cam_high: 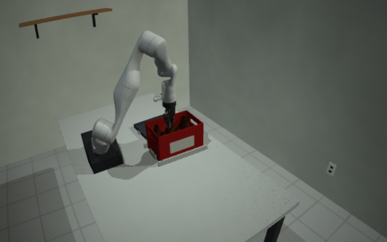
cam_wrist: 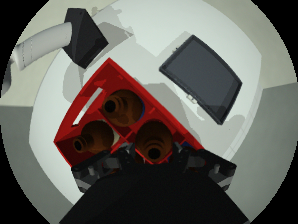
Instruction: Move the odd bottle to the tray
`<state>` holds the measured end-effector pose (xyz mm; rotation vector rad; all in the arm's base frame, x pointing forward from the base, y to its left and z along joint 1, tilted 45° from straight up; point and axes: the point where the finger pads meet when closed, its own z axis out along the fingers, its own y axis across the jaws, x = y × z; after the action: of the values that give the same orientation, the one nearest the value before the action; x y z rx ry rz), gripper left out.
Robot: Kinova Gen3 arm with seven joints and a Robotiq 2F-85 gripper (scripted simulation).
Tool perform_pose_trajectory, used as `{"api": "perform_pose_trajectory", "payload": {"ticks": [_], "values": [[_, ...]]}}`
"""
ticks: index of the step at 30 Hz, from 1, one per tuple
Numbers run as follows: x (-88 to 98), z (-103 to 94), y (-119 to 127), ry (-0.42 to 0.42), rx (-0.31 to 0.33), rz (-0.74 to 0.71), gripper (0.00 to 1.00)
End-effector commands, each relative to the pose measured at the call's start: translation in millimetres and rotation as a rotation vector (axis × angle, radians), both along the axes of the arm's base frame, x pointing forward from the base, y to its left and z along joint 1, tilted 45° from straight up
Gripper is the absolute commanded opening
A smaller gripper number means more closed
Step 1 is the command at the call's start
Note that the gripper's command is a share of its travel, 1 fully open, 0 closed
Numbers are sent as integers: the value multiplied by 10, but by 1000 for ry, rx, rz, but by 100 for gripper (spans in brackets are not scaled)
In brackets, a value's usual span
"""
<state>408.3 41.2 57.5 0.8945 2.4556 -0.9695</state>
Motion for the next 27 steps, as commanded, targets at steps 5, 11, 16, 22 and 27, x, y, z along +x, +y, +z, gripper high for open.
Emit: {"api": "perform_pose_trajectory", "payload": {"ticks": [5,11,16,22,27], "values": [[3,2,8,-1,1,1,64],[3,2,8,-1,1,1,0],[3,2,8,-1,1,1,0],[3,2,8,-1,1,1,0],[3,2,8,-1,1,1,0]]}}
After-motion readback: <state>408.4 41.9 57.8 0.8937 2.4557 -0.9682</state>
